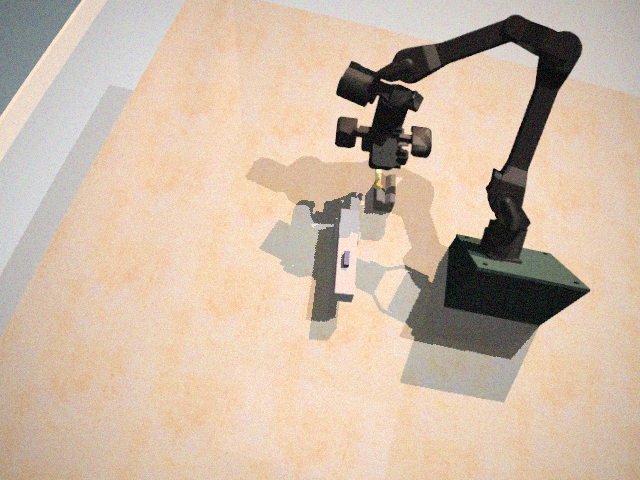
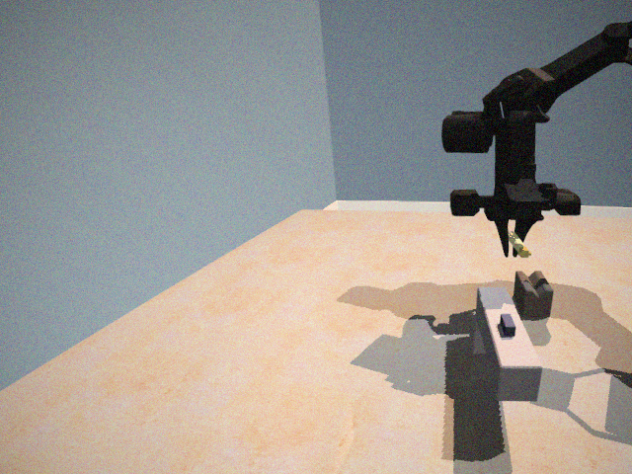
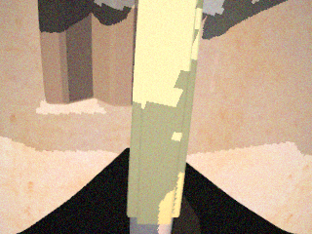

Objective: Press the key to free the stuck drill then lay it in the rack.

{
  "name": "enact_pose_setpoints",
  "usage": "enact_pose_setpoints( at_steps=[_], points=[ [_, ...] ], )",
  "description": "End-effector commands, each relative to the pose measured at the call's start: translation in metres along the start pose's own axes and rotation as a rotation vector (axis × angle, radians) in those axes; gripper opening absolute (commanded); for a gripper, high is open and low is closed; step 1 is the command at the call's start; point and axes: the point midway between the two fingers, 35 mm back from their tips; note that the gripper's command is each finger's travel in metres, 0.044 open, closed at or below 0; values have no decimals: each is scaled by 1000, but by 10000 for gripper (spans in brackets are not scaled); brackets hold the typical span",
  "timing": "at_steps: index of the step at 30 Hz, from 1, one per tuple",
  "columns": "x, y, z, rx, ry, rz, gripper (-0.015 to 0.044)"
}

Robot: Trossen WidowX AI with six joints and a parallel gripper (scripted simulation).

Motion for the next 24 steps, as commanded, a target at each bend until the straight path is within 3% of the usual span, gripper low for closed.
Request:
enact_pose_setpoints(
  at_steps=[1,24],
  points=[
    [-1,8,1,8,-6,-5,0],
    [-15,25,7,8,-5,-5,0]
  ],
)
Point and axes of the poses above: the point midway between the two fingers, 35 mm back from their tips, its own x axis back along the fingers, its own y axis across the jaws, z = x × y, and after that the axes turned 12 degrees about -x, right-handed
